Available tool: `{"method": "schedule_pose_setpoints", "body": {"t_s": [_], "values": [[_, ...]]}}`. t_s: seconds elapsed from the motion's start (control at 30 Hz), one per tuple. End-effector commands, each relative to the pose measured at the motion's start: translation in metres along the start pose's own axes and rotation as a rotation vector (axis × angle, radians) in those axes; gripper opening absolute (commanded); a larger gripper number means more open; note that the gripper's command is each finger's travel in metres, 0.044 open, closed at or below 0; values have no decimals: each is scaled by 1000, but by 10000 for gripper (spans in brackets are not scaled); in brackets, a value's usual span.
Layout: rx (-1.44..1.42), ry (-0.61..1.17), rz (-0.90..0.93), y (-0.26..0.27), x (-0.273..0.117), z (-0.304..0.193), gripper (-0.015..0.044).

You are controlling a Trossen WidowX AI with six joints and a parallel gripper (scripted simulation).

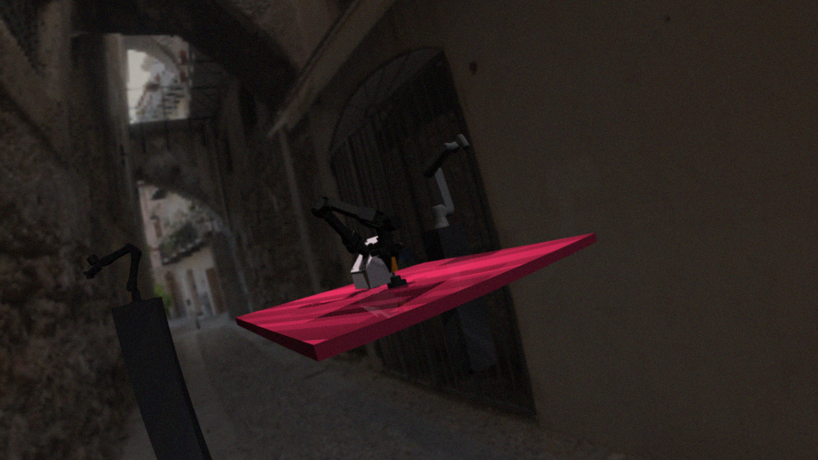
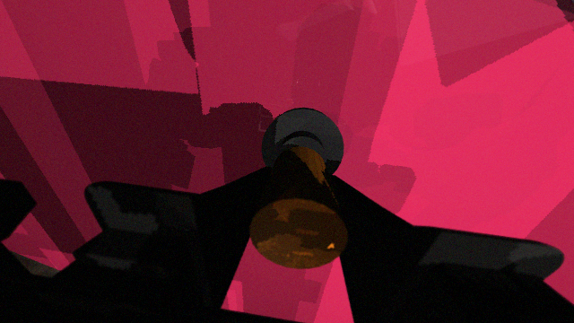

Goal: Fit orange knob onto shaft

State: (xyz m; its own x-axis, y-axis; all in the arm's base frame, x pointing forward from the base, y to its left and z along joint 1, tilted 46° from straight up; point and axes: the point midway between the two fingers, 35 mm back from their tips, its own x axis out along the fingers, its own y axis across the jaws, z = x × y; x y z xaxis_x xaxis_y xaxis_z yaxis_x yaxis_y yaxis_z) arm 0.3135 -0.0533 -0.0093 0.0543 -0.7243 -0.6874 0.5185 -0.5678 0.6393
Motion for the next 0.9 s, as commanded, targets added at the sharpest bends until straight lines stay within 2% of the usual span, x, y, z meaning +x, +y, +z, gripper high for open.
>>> {"method": "schedule_pose_setpoints", "body": {"t_s": [0.0,0.87], "values": [[-210,3,-4,-1,0,0,0],[-2007,6,1,-2,2,0,0]]}}
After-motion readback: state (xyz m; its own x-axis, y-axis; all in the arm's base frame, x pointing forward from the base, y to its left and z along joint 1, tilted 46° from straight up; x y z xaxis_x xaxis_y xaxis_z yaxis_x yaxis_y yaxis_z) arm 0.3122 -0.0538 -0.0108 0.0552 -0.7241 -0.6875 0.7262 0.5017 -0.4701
